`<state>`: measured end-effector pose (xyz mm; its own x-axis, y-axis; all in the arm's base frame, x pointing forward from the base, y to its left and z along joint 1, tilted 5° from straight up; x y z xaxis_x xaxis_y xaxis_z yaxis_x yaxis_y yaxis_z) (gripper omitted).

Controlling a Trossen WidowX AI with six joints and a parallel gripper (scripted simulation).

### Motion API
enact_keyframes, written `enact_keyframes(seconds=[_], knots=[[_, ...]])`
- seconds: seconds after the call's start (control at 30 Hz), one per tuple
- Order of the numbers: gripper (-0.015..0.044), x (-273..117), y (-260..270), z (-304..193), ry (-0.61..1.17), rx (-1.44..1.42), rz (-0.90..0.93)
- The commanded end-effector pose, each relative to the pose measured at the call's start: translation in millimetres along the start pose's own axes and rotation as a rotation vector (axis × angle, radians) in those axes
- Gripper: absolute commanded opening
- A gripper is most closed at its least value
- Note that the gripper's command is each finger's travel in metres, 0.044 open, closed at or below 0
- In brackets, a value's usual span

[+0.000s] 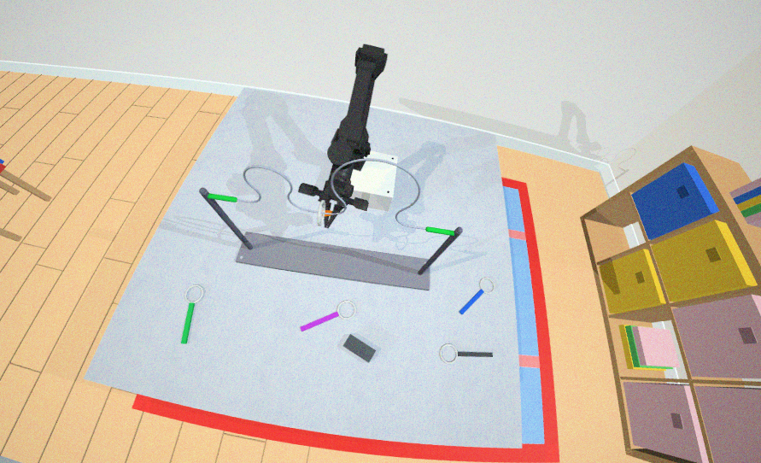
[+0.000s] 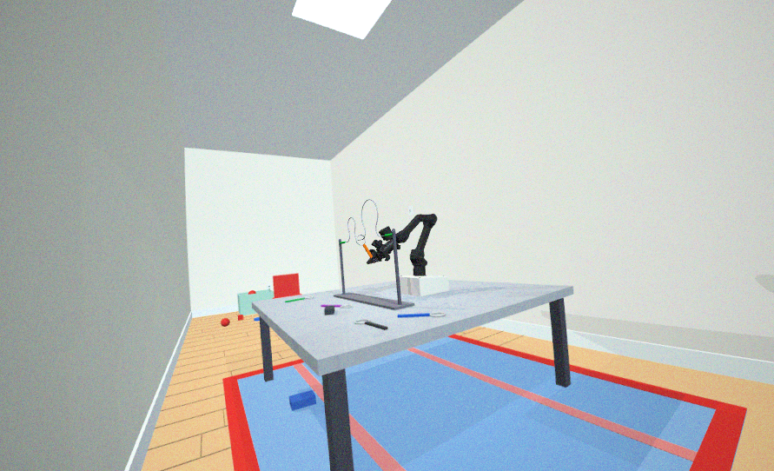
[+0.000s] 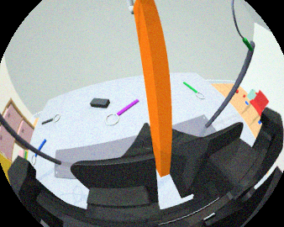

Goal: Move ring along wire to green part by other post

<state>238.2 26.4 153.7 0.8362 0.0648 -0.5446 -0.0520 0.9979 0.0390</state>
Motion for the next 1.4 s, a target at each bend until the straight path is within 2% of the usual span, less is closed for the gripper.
enact_keyframes(seconds=[0.0, 0.57, 1.37], knots=[[-0.0150, -1.0, 5.3, 0.0, 0.000, 0.020, 0.006], [-0.0150, -6.8, 35.1, 0.9, 0.028, 0.186, 0.100], [-0.0150, -29.6, 86.1, 25.3, 0.108, 0.657, 0.366]])
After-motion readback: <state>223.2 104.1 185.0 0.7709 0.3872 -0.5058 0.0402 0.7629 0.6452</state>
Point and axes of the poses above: the point midway between the two fingers, 35 mm back from their tips, its own x axis out along the fingers, its own y axis across the jaws, z = x × y, the point moved 9 cm from there along -x, back along the fingers, and after that the axes turned 5 degrees about x, right-handed, at the moved point
